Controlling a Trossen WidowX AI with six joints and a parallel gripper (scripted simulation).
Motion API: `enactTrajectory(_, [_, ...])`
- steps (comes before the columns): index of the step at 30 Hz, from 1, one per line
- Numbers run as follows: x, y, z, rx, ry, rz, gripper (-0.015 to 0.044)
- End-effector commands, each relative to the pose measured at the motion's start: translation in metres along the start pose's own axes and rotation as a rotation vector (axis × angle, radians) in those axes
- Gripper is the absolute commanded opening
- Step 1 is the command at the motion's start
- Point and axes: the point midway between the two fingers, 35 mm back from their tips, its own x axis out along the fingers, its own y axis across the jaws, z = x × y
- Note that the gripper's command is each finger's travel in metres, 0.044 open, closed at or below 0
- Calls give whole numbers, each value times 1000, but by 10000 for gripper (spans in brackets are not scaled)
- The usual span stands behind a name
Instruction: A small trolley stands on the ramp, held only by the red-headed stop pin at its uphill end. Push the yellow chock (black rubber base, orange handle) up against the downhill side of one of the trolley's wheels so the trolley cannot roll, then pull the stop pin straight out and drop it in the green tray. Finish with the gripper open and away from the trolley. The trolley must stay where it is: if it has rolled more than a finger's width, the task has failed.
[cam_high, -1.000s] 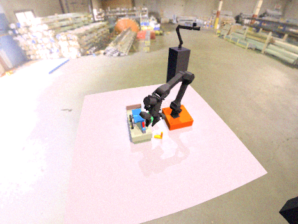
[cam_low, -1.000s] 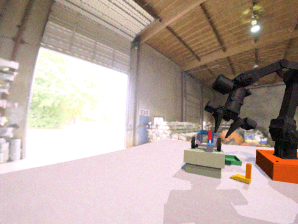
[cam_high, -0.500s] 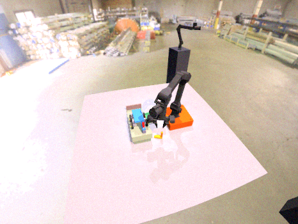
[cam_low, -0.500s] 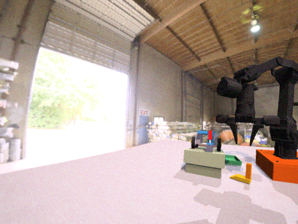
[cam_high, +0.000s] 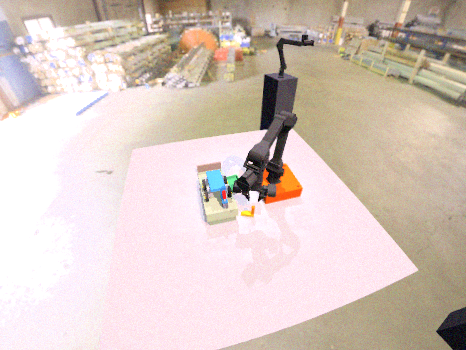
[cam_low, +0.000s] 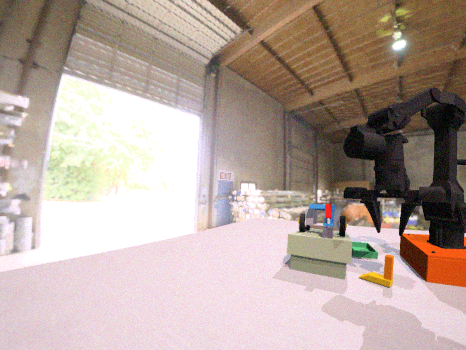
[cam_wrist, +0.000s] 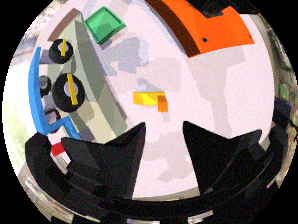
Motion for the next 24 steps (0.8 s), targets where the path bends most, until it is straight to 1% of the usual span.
enactTrajectory(1, [14,-1,2,6,-14,-2,190])
enactTrajectory(6, [30,-1,3,6,-14,-2,190])
enactTrajectory(24, [52,-1,3,6,-14,-3,190])
